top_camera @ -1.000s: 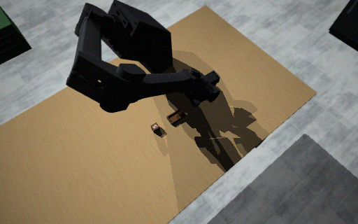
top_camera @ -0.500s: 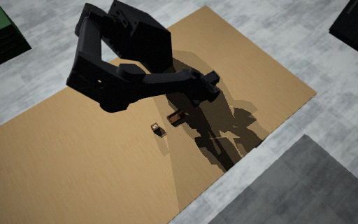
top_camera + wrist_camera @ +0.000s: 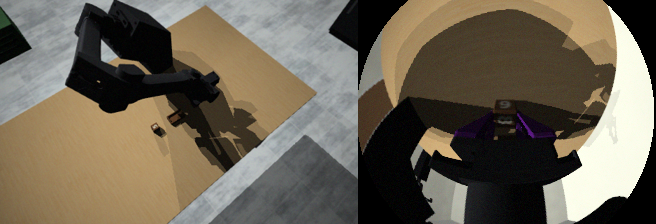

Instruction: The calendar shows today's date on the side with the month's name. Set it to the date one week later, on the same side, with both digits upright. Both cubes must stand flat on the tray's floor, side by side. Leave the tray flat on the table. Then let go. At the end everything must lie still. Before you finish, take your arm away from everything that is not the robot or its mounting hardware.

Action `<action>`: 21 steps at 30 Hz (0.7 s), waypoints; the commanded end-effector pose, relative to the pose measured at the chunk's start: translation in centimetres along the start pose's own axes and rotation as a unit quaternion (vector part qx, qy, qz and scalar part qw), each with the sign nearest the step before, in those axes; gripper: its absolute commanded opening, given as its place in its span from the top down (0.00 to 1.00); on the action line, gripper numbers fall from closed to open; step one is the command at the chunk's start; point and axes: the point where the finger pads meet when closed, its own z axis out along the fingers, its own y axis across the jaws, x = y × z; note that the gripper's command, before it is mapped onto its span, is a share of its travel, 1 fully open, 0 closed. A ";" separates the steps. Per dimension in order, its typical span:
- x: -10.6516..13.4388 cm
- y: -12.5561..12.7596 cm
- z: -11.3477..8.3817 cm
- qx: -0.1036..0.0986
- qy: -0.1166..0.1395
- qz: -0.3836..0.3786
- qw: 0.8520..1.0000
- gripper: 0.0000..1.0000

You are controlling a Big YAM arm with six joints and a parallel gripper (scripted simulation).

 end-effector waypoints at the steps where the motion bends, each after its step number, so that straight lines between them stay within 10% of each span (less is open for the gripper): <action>1: 0.4 -1.9 -0.5 0.017 -0.004 0.010 1.000 0.75; 21: 0.1 -1.7 -0.5 0.017 -0.004 0.005 1.000 0.75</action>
